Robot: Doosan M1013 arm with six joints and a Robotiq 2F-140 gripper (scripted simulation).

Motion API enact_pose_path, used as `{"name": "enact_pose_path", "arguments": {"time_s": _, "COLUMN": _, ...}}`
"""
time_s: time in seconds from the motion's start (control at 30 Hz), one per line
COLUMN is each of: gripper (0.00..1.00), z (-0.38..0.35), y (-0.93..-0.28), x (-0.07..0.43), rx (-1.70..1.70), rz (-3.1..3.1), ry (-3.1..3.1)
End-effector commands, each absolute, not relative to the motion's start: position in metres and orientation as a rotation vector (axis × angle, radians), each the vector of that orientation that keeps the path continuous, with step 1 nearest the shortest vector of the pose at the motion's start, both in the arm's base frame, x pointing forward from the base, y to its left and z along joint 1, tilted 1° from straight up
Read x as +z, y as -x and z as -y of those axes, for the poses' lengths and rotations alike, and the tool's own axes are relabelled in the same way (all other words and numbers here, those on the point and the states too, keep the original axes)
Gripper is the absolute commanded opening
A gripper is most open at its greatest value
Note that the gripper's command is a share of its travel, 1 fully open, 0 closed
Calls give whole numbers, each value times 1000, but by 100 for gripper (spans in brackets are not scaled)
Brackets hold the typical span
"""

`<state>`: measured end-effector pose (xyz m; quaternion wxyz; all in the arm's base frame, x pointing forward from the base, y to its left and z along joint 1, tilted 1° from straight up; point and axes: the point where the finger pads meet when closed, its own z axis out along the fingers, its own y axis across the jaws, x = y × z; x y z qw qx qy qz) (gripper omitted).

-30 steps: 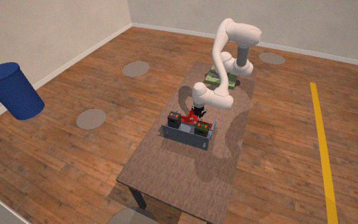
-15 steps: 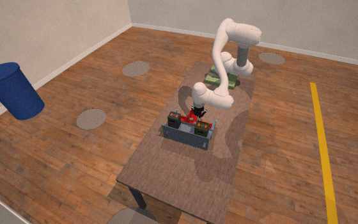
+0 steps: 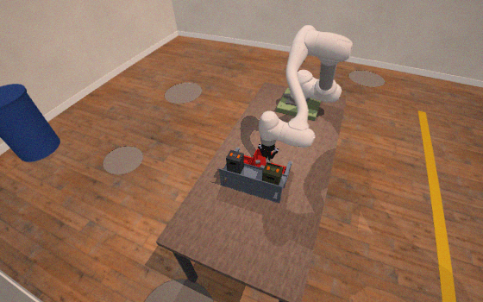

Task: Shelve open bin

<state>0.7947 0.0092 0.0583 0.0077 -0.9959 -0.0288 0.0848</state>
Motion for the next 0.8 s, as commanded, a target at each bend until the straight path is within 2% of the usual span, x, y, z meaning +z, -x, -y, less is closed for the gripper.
{"name": "enact_pose_path", "arguments": {"time_s": 0.0, "gripper": 0, "z": -9, "y": -795, "x": 58, "rx": 263, "rz": 90, "ry": 3114}}
{"name": "enact_pose_path", "arguments": {"time_s": 0.77, "gripper": 0, "z": -10, "y": -803, "x": 58, "rx": 239, "rz": 90, "ry": 3115}}
